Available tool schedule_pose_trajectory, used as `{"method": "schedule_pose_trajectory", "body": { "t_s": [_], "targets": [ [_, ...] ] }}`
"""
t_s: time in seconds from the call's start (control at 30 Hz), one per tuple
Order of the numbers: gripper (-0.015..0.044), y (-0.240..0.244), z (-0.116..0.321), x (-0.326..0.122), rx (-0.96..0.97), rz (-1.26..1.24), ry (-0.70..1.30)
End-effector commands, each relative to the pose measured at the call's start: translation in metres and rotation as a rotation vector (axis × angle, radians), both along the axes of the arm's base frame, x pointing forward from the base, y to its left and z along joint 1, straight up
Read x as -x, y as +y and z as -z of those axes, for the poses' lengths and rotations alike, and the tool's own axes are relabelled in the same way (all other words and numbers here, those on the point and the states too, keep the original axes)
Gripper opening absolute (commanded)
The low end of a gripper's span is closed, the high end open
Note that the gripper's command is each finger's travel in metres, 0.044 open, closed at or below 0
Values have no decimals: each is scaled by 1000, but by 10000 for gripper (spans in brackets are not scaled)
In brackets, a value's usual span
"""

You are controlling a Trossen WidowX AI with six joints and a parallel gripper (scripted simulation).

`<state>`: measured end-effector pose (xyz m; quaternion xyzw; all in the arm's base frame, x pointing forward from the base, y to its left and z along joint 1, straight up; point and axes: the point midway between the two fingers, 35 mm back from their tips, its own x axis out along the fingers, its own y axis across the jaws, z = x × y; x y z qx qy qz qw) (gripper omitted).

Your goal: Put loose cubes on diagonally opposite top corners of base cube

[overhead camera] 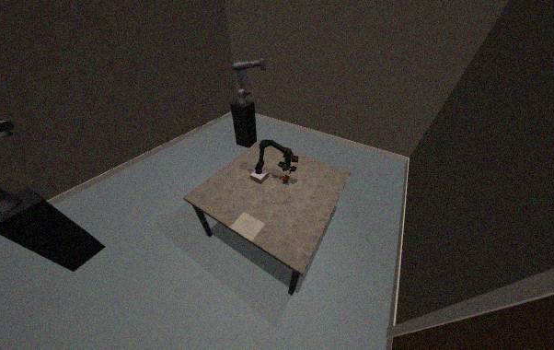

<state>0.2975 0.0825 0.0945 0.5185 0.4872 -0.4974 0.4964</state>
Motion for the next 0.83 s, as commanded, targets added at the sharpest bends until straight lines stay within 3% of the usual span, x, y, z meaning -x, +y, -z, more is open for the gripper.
{"method": "schedule_pose_trajectory", "body": {
  "t_s": [0.0, 0.3, 0.8],
  "targets": [
    [400, 0, -4, 0, 0, 0, -1],
    [400, 97, -4, 39, -9, 0, 2],
    [400, 99, -4, 40, -9, 0, 2]
  ]
}}
